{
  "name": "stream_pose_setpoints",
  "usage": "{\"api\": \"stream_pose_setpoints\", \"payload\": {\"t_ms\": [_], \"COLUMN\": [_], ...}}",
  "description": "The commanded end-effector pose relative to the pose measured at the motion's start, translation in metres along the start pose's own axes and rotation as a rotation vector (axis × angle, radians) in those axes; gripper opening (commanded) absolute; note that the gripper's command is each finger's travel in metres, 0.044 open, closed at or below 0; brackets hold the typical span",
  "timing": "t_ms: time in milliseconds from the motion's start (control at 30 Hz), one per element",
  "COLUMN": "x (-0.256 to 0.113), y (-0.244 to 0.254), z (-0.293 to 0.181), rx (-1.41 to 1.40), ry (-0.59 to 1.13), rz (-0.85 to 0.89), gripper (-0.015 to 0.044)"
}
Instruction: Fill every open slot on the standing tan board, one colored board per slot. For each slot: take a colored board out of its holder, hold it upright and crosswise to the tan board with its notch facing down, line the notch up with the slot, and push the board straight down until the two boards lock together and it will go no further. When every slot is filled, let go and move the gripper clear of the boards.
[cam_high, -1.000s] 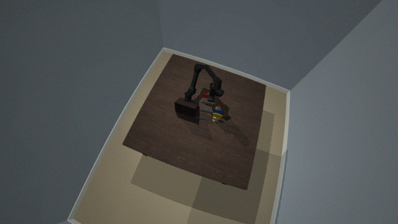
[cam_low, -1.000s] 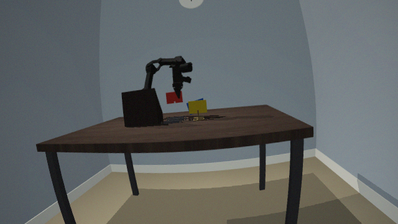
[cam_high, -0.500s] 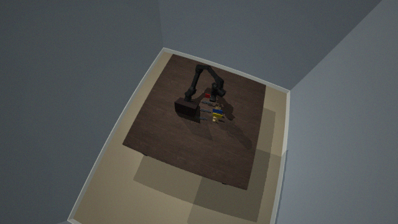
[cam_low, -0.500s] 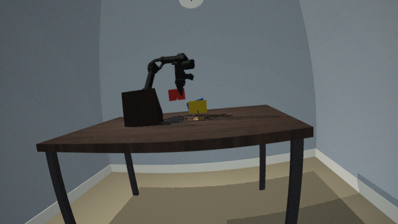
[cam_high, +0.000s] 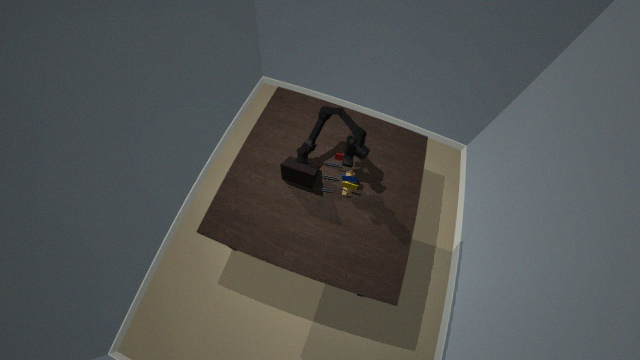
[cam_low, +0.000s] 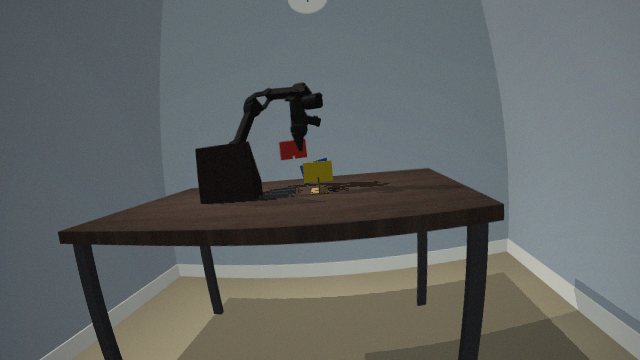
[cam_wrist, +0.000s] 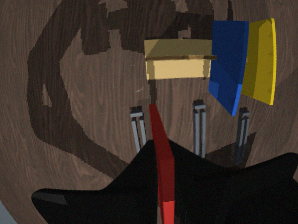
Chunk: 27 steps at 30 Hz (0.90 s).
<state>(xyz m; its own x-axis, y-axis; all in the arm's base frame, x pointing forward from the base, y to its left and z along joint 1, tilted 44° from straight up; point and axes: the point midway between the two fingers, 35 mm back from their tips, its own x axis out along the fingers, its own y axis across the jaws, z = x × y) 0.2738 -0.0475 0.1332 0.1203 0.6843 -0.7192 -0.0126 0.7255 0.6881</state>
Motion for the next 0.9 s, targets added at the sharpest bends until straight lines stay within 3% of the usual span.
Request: {"api": "stream_pose_setpoints", "payload": {"t_ms": [0, 867], "x": [-0.002, 0.001], "y": [-0.003, -0.034], "z": [0.011, 0.07], "rx": [0.004, 0.027], "ry": [-0.005, -0.008], "rz": [-0.002, -0.003], "gripper": [0.0, 0.0]}}
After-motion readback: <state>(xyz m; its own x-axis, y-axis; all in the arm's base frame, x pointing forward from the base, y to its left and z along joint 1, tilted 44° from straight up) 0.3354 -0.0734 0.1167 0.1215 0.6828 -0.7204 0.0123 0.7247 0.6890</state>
